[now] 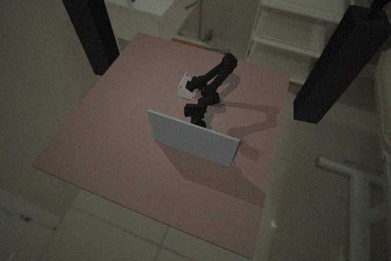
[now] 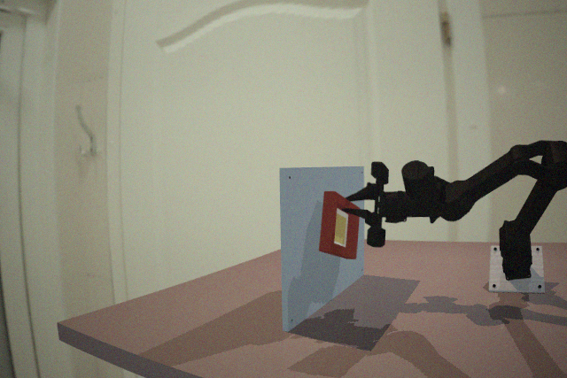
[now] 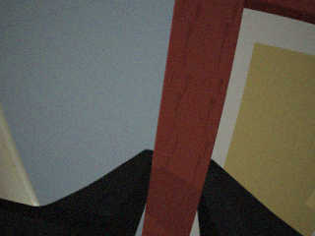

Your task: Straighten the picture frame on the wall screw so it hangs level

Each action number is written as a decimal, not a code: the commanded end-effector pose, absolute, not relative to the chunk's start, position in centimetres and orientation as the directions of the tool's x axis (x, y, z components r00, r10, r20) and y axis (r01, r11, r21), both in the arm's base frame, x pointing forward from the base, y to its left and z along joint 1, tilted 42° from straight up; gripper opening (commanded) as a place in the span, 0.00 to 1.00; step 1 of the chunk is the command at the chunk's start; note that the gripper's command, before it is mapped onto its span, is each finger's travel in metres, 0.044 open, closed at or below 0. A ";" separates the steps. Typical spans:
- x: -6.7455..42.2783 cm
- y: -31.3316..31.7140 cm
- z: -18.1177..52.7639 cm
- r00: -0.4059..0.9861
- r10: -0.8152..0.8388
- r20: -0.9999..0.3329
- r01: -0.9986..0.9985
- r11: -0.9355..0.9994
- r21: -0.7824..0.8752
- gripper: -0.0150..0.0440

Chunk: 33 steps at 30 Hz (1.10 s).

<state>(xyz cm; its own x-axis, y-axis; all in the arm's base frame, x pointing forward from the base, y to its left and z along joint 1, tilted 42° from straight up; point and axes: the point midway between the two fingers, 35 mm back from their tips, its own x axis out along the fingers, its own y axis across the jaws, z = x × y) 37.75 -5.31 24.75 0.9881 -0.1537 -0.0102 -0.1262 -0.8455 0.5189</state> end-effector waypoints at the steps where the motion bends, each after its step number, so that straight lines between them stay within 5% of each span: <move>1: 37.8 -5.5 25.4 0.986 -0.165 0.005 -0.144 -0.844 0.517 0.25; 33: 37.9 -5.2 25.9 0.986 -0.165 0.006 -0.144 -0.844 0.516 0.25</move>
<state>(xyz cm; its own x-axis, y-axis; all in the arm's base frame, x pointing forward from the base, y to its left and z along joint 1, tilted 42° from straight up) 37.79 -5.05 25.32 0.9880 -0.1544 -0.0093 -0.1272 -0.8453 0.5190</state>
